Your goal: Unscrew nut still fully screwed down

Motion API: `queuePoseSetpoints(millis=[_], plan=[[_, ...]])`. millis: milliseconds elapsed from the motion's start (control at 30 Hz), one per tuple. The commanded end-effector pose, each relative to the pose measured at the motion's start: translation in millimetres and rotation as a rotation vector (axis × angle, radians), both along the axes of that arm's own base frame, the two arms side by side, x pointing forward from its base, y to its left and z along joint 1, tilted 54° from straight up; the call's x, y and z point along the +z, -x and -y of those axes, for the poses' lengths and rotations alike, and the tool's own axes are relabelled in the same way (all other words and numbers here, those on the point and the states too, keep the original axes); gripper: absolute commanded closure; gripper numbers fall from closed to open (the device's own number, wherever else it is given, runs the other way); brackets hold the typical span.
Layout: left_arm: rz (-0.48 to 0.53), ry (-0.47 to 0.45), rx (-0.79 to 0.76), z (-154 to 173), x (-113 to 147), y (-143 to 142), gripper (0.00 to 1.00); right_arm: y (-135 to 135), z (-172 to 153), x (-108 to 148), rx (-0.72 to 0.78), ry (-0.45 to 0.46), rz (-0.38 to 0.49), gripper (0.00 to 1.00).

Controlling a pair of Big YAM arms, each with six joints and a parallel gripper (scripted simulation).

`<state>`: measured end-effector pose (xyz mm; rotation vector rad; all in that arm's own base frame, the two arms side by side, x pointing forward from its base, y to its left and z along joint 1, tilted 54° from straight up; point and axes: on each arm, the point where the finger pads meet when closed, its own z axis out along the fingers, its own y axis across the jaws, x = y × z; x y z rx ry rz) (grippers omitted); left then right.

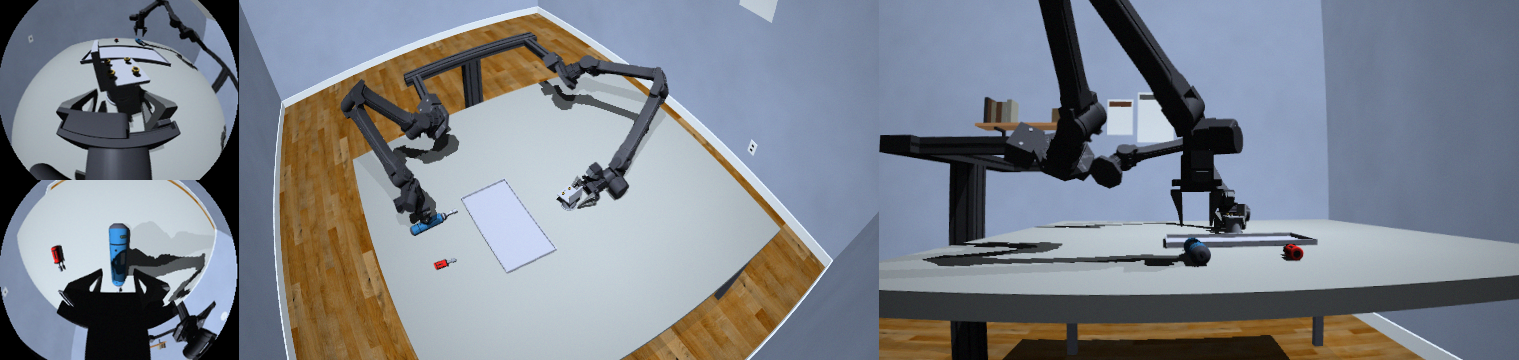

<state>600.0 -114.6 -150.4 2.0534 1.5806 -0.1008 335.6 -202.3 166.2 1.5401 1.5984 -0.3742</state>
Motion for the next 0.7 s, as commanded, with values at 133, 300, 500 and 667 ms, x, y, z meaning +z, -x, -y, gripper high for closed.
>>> queuePoseSetpoints(millis=[133, 300, 500, 667], plan=[[0.006, 0.0, 0.003, -13.9, 17.2, 2.2, 0.14, -2.0, -0.4, 6.8, 0.001, 0.004, 0.012, 0.35], [0.006, 0.0, -0.008, -11.6, 24.2, 5.6, 0.14, -2.0, -0.4, 6.8, 0.001, 0.004, 0.012, 0.35], [0.002, 0.001, -0.009, -5.5, 18.4, 5.3, 0.14, -2.0, -0.4, 6.8, 0.001, 0.004, 0.012, 0.35], [0.005, 0.0, 0.003, -22.1, 32.6, 7.4, 0.14, -2.0, -0.4, 6.8, 0.001, 0.004, 0.012, 0.35]])
